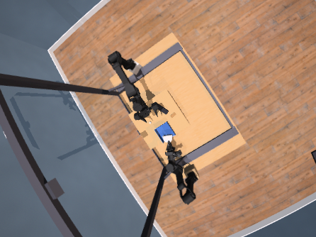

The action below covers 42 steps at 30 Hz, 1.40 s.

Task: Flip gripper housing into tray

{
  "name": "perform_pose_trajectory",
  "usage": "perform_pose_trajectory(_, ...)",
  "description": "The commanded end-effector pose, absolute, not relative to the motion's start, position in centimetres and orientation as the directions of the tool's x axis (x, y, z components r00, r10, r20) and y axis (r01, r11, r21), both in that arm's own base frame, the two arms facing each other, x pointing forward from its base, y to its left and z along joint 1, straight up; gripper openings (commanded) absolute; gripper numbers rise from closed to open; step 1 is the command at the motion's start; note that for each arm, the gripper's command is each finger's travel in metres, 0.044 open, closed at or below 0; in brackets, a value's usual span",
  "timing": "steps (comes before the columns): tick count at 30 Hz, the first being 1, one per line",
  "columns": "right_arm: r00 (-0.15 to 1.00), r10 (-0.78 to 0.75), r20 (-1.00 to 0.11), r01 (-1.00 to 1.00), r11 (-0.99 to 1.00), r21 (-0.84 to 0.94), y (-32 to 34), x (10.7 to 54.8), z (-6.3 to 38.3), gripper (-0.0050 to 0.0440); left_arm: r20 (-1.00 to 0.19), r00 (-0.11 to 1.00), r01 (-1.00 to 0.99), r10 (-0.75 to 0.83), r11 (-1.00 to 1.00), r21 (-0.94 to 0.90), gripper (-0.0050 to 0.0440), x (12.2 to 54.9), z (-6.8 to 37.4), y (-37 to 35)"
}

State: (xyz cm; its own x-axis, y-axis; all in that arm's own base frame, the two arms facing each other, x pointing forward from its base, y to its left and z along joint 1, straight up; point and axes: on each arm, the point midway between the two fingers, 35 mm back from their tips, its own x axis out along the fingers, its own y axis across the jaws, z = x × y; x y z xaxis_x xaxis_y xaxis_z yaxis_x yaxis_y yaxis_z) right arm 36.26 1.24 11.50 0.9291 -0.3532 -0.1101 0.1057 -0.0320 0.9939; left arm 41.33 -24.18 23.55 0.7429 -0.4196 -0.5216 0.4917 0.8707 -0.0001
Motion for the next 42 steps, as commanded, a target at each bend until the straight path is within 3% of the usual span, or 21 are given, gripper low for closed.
perform_pose_trajectory(1,0.932,-0.352,-0.089,0.081,-0.039,0.996,1.3,36.4,12.7,0.0118,-0.492,0.760,0.488,-0.425,0.873,-0.001,0.0440,41.3,25.0,-24.1)
perform_pose_trajectory(42,0.932,-0.352,-0.090,0.081,-0.039,0.996,1.2,35.2,14.8,0.0118,-0.492,0.760,0.488,-0.425,0.873,-0.001,0.0440,41.3,25.0,-24.1)
